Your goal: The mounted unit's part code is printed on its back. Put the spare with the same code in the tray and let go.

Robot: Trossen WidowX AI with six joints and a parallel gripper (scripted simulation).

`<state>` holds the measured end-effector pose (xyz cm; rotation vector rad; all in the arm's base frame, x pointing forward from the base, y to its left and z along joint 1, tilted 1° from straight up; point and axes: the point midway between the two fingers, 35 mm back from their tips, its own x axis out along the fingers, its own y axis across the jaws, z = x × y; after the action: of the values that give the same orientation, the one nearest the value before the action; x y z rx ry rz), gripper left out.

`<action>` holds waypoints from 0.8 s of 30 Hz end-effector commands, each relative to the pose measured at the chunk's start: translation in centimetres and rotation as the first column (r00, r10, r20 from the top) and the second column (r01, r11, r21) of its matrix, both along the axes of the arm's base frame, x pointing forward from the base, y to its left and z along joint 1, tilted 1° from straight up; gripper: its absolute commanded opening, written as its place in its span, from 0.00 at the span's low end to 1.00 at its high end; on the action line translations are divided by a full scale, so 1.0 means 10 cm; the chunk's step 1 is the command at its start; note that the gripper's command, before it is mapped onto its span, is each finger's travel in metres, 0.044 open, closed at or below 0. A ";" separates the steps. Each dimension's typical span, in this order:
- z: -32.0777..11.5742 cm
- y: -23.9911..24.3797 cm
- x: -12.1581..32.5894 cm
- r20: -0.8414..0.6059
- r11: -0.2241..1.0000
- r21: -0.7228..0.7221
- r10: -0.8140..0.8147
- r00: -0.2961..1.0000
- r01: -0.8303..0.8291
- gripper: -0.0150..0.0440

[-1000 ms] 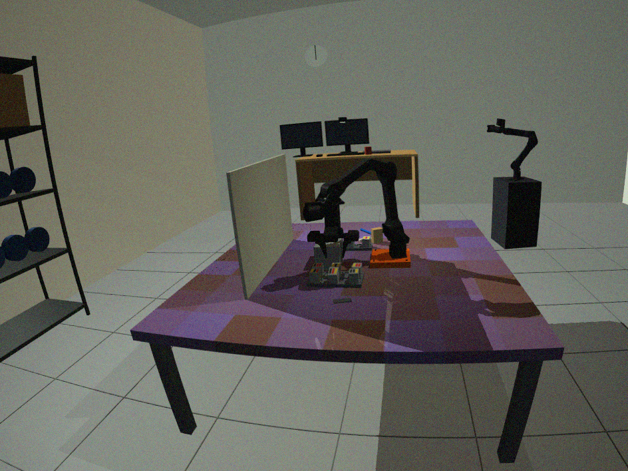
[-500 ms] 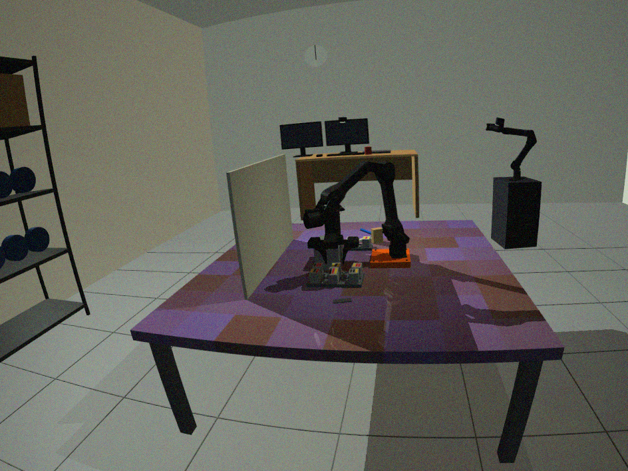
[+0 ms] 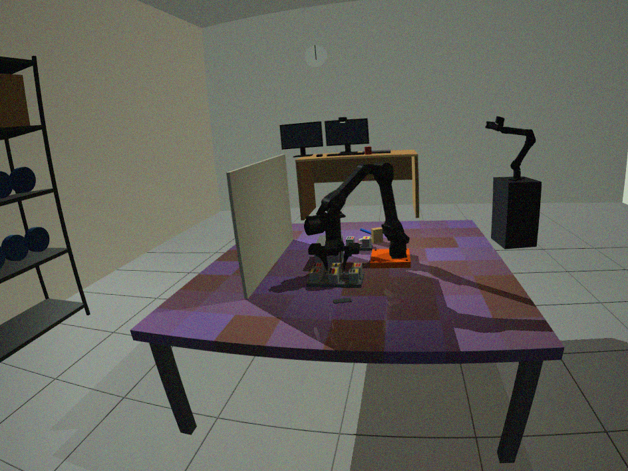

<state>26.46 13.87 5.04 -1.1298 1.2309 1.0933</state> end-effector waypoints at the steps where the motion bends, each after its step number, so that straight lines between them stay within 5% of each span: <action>1: -0.08 -0.01 -0.02 -0.008 1.000 -0.004 -0.001 1.000 0.000 0.76; 18: -0.17 -0.02 -0.03 -0.008 1.000 -0.004 -0.001 1.000 0.000 0.76; 24: -0.16 -0.02 -0.03 -0.006 1.000 -0.003 -0.001 1.000 0.001 0.53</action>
<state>26.21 13.71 3.43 -1.1294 1.2378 1.0952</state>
